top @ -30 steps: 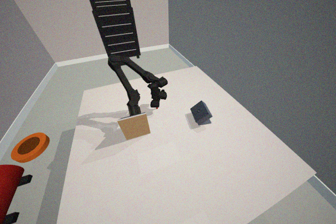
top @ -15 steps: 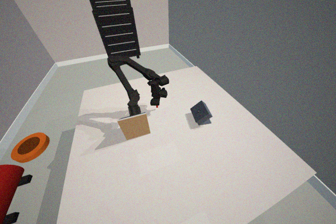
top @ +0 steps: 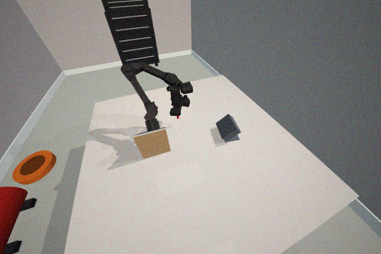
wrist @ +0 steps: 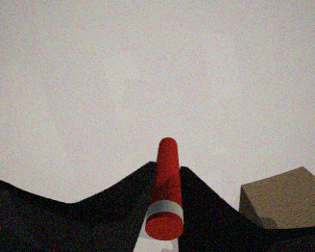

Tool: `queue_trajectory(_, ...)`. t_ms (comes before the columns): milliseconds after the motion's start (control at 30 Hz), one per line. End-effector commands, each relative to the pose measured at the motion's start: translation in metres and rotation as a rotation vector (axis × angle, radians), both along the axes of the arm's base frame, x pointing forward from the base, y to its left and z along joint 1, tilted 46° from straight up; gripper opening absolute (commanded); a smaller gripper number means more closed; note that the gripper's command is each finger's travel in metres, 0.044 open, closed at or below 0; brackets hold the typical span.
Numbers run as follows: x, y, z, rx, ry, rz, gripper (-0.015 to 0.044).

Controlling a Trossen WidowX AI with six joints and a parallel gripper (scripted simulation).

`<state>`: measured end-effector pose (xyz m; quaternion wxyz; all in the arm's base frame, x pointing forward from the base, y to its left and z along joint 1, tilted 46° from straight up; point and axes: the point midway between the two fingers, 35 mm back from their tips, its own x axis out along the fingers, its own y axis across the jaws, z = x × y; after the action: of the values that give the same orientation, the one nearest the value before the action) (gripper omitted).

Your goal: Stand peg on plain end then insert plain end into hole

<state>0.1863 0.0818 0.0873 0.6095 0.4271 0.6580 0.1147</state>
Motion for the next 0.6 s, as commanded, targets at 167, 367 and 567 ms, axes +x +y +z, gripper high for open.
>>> queue_trajectory(167,-0.002,-0.013,0.011,0.011,-0.010,-0.004,0.0000)
queue_trajectory(367,0.006,-0.018,0.007,0.010,-0.008,-0.048,0.0000)
queue_trajectory(567,0.016,-0.024,0.001,0.011,-0.005,-0.101,0.0000)
